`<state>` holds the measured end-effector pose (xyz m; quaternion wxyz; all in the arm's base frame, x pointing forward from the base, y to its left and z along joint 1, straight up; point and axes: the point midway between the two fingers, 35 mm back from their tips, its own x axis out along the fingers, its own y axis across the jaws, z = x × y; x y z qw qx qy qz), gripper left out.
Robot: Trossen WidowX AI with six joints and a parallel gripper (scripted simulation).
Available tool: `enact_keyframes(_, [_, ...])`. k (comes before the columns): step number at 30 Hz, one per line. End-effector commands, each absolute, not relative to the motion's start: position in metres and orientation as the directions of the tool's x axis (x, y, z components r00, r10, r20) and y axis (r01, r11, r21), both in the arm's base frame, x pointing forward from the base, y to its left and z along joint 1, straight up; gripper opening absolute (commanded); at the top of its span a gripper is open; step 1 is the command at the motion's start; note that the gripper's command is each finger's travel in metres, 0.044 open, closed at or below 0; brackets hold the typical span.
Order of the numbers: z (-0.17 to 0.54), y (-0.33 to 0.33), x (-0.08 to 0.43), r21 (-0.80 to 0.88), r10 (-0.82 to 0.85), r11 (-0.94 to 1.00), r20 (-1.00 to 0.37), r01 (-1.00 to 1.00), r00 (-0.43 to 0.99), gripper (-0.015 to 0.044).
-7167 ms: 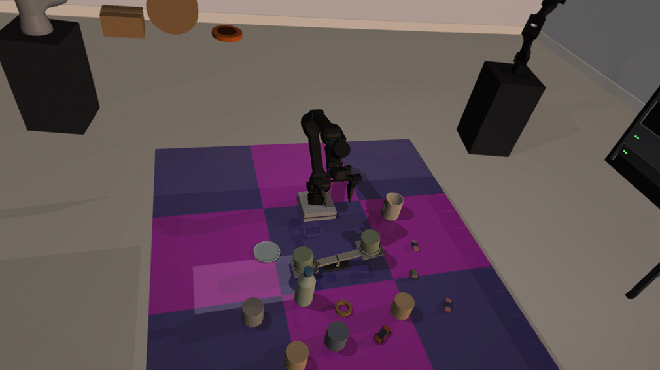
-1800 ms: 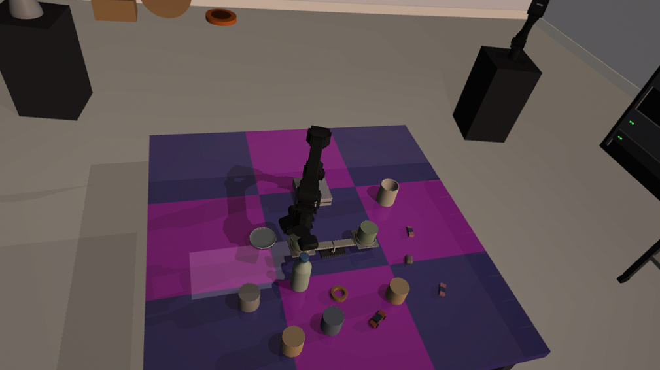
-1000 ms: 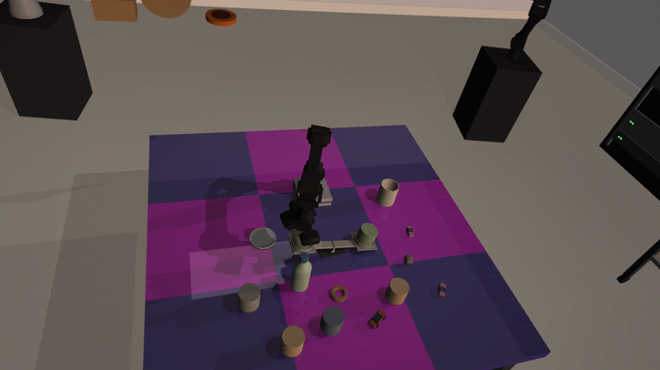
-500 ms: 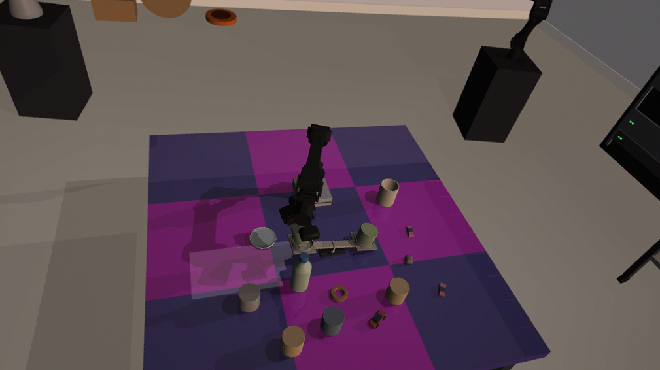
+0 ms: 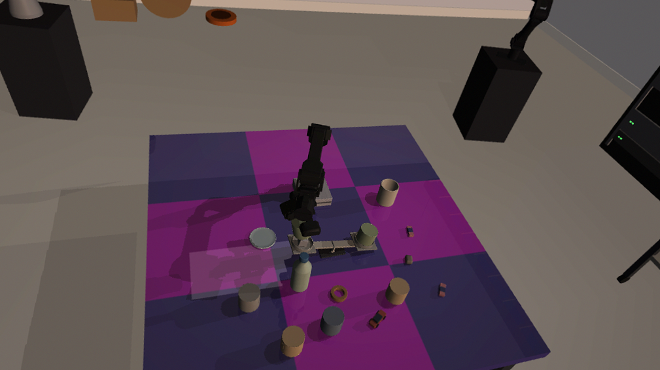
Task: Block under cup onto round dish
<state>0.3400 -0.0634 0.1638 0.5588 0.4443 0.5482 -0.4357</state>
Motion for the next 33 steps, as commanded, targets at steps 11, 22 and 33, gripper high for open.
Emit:
enact_keyframes(11, [0.1744, -0.0629, 0.3376, 0.019, 0.000, 0.226, -1.000, 0.974, 0.020, 0.0000])
enact_keyframes(22, [0.1744, -0.0629, 0.3376, 0.019, 0.000, 0.226, -1.000, 0.974, 0.020, 0.0000])
enact_keyframes(33, [0.1744, -0.0629, 0.3376, 0.019, 0.000, 0.226, -1.000, 0.974, 0.020, 0.0000])
